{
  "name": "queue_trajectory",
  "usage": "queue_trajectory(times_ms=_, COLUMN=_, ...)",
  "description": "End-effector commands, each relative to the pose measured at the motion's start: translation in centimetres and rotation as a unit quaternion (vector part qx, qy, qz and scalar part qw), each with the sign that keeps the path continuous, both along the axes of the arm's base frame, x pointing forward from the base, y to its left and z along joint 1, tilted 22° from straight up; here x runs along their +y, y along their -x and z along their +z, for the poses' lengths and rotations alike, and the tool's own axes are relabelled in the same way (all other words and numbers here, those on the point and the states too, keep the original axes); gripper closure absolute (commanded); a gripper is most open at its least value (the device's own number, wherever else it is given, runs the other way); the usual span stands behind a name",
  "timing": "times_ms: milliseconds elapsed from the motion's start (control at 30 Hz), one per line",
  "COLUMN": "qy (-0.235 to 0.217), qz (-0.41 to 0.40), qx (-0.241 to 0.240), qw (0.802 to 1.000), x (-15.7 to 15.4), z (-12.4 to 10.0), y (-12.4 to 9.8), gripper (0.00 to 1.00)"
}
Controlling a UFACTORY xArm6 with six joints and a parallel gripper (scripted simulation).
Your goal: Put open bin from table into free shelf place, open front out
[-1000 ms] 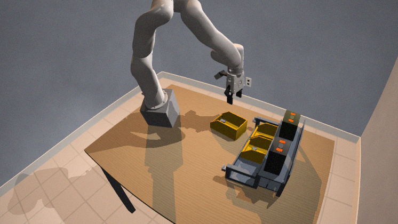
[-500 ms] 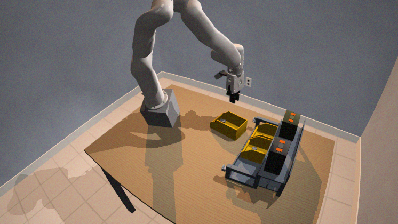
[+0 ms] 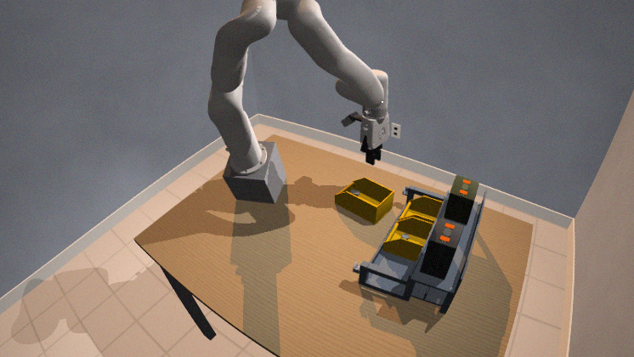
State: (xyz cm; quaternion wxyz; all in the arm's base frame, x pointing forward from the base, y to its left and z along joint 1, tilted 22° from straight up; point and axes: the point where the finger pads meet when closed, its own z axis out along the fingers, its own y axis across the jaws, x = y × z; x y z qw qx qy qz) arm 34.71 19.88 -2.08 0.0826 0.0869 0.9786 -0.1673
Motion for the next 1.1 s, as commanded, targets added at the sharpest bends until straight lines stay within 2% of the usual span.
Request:
queue_trajectory(times_ms=0, qy=-0.001, qz=0.0, qx=-0.001, qw=1.0, x=0.1, z=0.1, y=-0.1, gripper=0.72)
queue_trajectory(times_ms=33, qy=-0.001, qz=0.0, qx=-0.001, qw=1.0, x=0.1, z=0.1, y=-0.1, gripper=0.72)
queue_trajectory(times_ms=200, qy=-0.001, qz=0.0, qx=-0.001, qw=1.0, x=-0.9, z=-2.7, y=-0.5, gripper=0.72)
queue_trajectory(times_ms=600, qy=-0.001, qz=0.0, qx=-0.001, qw=1.0, x=-0.9, z=-2.7, y=-0.5, gripper=0.72)
queue_trajectory(times_ms=767, qy=-0.001, qz=0.0, qx=-0.001, qw=1.0, x=-2.4, z=-6.8, y=-1.1, gripper=0.72)
queue_trajectory(times_ms=1067, qy=-0.001, qz=0.0, qx=-0.001, qw=1.0, x=-2.4, z=-6.8, y=-1.1, gripper=0.72)
